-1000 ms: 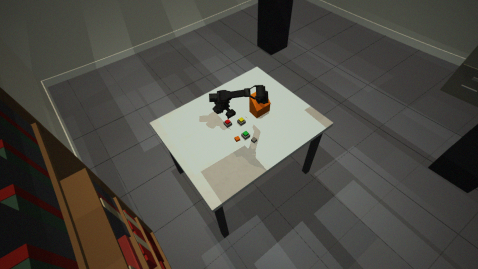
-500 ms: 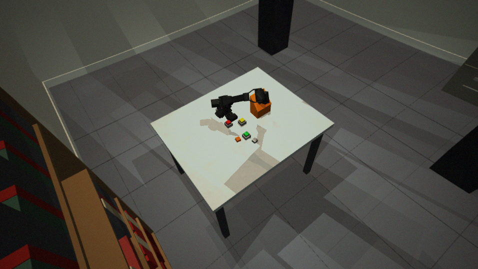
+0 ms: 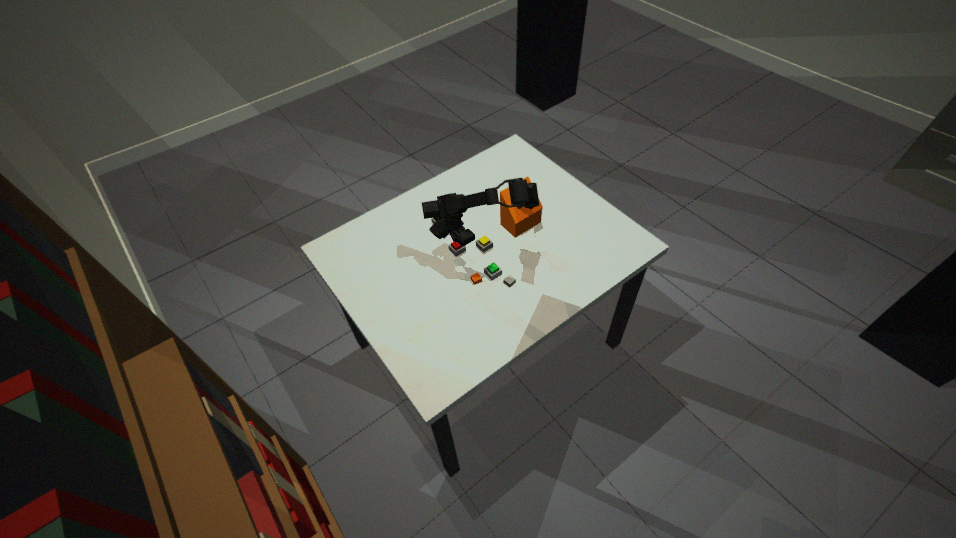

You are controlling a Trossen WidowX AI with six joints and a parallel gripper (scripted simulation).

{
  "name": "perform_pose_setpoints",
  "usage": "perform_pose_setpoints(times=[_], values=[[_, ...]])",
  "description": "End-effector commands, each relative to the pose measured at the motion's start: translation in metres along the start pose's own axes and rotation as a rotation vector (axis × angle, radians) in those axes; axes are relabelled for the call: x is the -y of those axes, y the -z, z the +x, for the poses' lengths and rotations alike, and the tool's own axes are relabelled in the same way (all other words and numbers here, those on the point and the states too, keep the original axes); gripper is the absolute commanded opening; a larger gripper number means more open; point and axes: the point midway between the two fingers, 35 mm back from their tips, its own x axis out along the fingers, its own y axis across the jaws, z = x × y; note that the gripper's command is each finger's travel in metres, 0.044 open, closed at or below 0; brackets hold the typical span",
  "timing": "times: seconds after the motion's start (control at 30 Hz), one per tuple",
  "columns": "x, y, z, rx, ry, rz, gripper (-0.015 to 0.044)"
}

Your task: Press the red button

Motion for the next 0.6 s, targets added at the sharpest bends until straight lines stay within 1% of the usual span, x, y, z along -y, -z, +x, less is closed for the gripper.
perform_pose_setpoints(times=[0.0, 0.3, 0.57], values=[[0.0, 0.004, 0.01, -0.012, -0.01, 0.013, 0.002], [-0.001, 0.004, 0.025, -0.012, -0.011, 0.013, 0.002], [-0.001, 0.004, 0.026, -0.012, -0.011, 0.013, 0.002]])
